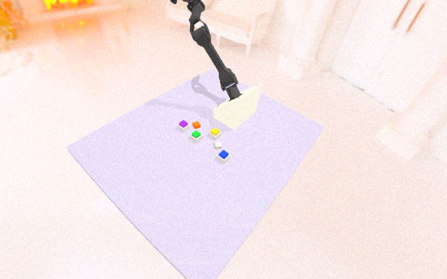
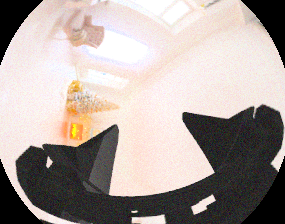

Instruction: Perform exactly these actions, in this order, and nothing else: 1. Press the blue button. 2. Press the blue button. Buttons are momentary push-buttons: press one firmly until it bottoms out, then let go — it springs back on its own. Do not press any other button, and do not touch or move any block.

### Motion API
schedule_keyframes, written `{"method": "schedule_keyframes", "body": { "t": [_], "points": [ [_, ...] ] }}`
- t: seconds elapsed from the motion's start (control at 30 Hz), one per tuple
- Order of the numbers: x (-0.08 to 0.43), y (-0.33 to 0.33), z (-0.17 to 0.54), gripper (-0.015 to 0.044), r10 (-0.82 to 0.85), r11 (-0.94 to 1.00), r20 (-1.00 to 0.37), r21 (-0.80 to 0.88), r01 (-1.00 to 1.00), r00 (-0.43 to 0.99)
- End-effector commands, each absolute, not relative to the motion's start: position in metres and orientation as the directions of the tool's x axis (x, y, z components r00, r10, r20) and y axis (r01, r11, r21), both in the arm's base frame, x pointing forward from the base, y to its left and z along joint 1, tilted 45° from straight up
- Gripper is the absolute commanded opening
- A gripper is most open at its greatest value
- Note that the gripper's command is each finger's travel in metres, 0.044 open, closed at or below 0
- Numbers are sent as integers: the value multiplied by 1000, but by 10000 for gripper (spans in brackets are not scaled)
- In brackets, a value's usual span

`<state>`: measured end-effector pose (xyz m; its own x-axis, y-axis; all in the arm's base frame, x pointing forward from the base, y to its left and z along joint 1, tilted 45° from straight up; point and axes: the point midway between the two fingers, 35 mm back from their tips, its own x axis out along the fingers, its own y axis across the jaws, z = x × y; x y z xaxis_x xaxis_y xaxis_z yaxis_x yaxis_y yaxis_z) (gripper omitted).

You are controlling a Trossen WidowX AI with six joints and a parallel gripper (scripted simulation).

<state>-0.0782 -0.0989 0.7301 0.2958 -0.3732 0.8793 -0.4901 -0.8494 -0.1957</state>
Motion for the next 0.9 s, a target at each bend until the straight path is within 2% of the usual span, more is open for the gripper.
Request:
{"method": "schedule_keyframes", "body": {
  "t": [0.0,0.1,0.23,0.37,0.6,0.87],
  "points": [
    [-76,-99,730,400,-372,-854,879,-198,-480,299],
    [-69,-109,732,400,-349,-912,886,-247,-328,305],
    [-104,-150,726,400,-353,-935,914,-353,-35,200],
    [-127,-206,710,400,-404,-871,909,-417,260,104],
    [-121,-323,662,400,-580,-585,815,-425,691,10],
    [-47,-438,583,400,-790,-178,611,-314,932,55]
  ]
}}
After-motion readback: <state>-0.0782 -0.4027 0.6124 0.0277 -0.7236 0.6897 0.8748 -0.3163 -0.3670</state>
